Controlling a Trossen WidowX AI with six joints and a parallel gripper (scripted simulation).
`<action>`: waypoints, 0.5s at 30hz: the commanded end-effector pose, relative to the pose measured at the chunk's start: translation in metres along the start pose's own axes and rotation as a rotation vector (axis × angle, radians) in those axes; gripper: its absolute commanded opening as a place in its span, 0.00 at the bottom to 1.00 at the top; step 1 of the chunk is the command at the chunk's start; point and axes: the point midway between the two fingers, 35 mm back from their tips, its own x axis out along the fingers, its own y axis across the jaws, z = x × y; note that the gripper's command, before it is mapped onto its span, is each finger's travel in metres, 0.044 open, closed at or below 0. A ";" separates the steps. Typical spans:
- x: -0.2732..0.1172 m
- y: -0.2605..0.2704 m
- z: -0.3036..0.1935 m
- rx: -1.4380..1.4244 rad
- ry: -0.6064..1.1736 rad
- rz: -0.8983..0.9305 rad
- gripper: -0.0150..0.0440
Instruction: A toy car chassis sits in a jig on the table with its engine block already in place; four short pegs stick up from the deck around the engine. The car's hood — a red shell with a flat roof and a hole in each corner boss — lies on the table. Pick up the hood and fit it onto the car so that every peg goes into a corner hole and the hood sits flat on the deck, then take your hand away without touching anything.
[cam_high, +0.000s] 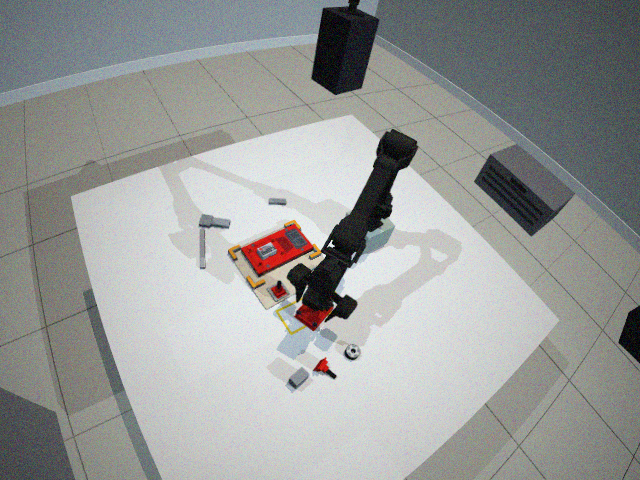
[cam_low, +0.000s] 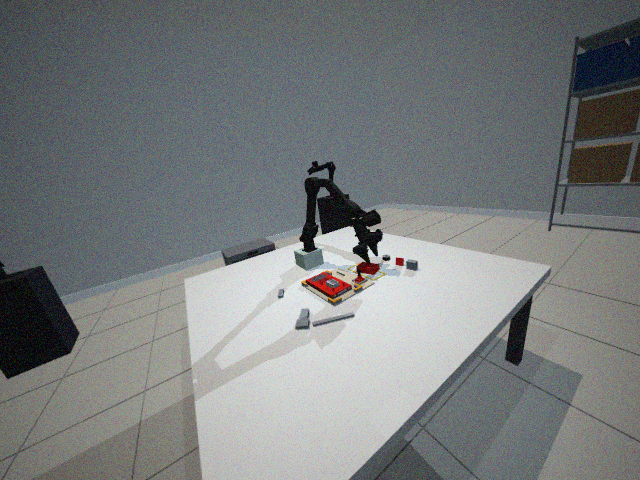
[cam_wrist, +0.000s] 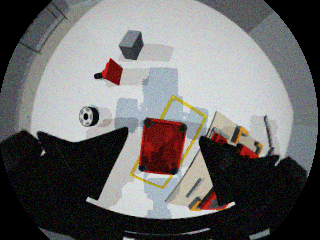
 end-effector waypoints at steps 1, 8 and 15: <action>0.009 0.001 -0.010 -0.001 -0.237 -0.014 1.00; -0.004 0.000 -0.025 0.008 -0.489 -0.014 1.00; -0.029 -0.003 -0.042 0.026 -0.684 -0.007 1.00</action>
